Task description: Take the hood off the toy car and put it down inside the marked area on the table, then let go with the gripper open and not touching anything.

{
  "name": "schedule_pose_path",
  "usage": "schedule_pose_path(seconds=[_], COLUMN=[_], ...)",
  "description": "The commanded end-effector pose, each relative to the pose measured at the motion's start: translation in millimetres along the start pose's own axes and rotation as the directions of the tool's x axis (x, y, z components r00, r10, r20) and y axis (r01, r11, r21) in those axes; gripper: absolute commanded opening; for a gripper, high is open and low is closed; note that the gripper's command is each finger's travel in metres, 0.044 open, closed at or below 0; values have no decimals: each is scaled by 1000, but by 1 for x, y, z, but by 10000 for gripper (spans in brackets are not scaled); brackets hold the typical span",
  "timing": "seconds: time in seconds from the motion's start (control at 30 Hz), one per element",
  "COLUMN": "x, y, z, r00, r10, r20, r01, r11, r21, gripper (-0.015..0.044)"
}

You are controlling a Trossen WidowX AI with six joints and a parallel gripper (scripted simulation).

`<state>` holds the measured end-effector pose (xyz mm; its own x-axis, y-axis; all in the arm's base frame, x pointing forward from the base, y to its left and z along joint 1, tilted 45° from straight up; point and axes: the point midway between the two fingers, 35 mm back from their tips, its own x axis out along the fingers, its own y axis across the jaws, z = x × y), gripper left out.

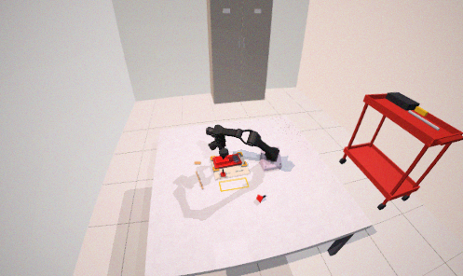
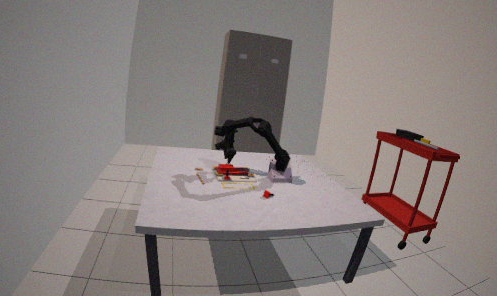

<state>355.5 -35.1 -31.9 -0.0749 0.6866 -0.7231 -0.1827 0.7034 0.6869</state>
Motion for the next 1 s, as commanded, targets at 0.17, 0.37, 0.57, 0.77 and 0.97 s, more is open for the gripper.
schedule_pose_path(seconds=[0.17, 0.37, 0.57, 0.77, 0.97], x=[10, 16, 21, 27, 31], y=[0, 1, 1, 1, 1], z=[0, 0, 0, 0, 0], r00=[1000, 1000, 1000, 1000, 1000], r10=[6, 6, 7, 7, 8], r20=[2, 2, 2, 2, 2], r01=[-6, -6, -7, -7, -8], r11=[1000, 1000, 1000, 1000, 1000], r21=[9, 9, 9, 8, 8], gripper=[440, 440, 440, 440, 440])
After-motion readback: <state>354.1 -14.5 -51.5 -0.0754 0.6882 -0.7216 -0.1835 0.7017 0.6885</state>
